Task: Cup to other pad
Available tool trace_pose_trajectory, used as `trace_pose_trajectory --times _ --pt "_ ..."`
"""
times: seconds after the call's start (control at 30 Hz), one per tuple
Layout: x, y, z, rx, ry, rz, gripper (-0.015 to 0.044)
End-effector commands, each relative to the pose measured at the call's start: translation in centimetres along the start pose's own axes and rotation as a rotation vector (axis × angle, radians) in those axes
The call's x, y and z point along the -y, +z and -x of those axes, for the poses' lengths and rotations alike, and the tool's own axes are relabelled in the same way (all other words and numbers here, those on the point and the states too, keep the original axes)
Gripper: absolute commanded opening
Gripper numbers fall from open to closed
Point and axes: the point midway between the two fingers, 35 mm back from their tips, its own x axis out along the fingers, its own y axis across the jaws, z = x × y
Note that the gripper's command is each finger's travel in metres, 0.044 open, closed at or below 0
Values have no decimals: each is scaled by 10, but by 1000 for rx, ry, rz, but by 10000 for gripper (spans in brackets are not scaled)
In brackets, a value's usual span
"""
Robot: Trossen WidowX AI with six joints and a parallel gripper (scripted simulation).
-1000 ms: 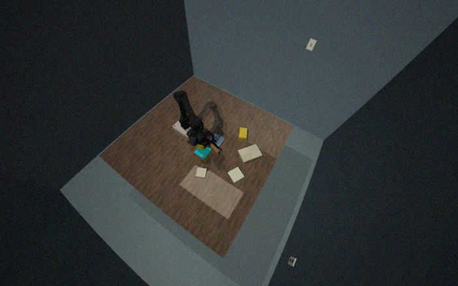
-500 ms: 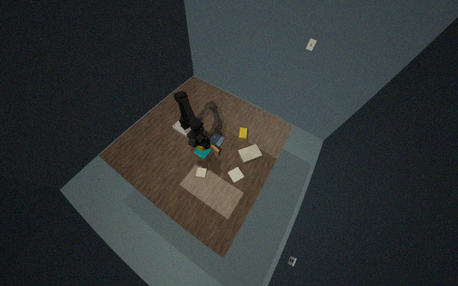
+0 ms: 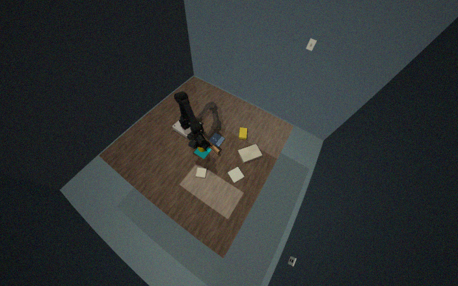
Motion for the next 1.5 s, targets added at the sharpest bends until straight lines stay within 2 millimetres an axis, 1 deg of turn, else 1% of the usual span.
trace_pose_trajectory --times 0.0,0.6,0.67,0.7,1.07,1.23,1.27,1.47 --pt "0 0 -8 -3 1 4 0" --pt "1 0 -33 -4 1 4 0" --pt "1 0 -33 -4 1 4 0" --pt "2 0 -30 -1 -2 3 0" --pt "2 0 -30 -1 -2 3 0" --pt "2 0 -30 -1 -2 3 131" --pt "2 0 -30 -1 -2 3 147" --pt "2 0 -30 -1 -2 3 147"
